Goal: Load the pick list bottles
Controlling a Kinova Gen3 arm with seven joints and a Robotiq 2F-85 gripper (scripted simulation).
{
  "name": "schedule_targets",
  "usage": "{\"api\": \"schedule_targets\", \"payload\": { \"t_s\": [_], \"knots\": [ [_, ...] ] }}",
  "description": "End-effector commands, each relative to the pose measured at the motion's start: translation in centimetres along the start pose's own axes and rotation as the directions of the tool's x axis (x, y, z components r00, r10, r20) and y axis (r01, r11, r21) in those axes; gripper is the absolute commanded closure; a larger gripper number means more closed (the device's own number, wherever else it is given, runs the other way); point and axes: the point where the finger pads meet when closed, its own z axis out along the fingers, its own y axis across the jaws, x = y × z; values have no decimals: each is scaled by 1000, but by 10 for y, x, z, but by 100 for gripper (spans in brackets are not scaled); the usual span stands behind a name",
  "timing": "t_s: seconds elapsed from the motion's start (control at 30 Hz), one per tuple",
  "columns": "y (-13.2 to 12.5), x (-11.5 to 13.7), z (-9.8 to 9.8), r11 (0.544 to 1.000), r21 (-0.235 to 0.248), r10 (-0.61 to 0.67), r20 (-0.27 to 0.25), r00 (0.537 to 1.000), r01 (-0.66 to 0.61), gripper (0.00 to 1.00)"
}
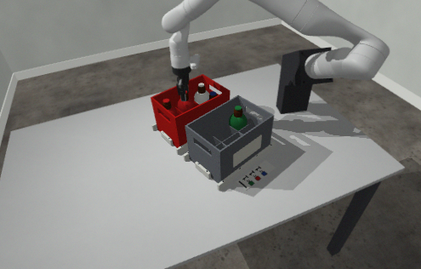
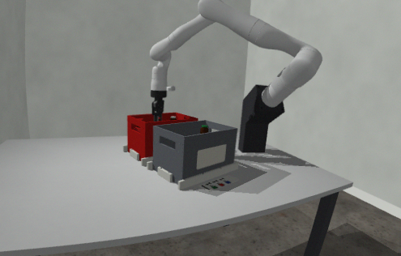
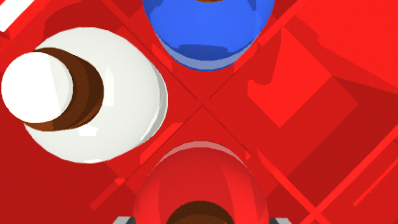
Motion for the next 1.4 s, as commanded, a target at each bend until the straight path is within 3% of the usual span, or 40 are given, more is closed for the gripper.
{"api": "schedule_targets", "payload": {
  "t_s": [0.0, 0.3, 0.33, 1.37],
  "knots": [
    [0, -1, -1, 1000, 1, 0, 3, 1000, 0, 33],
    [0, -1, -1, 1000, 1, 0, 3, 1000, 0, 33],
    [0, -1, -5, 1000, 1, 0, 3, 1000, 0, 52],
    [0, -1, -5, 1000, 1, 0, 3, 1000, 0, 58]
  ]
}}
